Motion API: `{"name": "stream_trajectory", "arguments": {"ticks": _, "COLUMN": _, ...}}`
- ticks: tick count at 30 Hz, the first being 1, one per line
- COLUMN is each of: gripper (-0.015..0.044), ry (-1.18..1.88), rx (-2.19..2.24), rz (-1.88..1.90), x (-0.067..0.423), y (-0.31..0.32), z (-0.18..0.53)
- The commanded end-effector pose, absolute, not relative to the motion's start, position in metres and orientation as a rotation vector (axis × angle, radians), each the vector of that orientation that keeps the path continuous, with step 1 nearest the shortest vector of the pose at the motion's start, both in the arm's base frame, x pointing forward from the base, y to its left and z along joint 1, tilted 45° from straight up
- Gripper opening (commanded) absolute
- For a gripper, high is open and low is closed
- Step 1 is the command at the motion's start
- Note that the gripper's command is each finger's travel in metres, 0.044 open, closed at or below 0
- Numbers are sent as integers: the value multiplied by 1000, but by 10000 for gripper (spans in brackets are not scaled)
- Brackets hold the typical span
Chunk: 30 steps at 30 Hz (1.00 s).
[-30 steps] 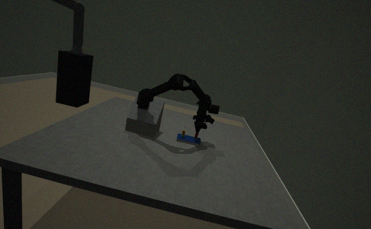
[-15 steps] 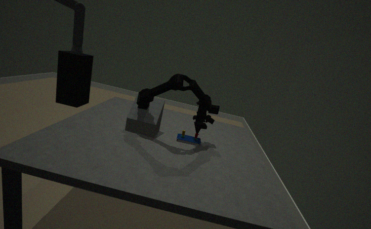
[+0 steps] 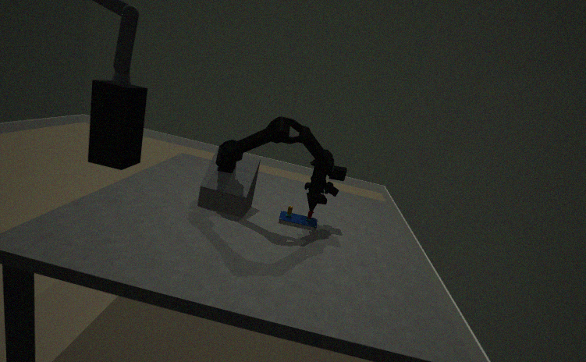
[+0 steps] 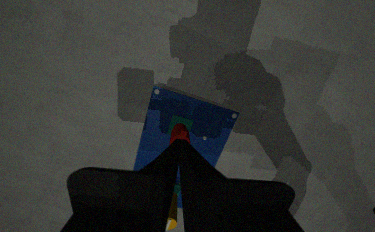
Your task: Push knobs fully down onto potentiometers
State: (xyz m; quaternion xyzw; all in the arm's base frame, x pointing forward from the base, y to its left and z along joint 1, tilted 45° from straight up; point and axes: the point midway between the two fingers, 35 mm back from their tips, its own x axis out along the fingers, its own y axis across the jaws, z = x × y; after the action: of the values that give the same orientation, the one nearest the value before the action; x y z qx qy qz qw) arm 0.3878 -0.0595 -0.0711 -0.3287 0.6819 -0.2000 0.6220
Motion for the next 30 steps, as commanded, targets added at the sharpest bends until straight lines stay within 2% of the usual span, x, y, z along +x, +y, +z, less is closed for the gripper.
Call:
{"name": "stream_trajectory", "arguments": {"ticks": 1, "gripper": 0, "ry": 1573, "rx": -738, "rz": -484, "x": 388, "y": -72, "z": -81}}
{"name": "stream_trajectory", "arguments": {"ticks": 30, "gripper": 0, "ry": 1573, "rx": -736, "rz": -483, "x": 389, "y": -46, "z": -56}}
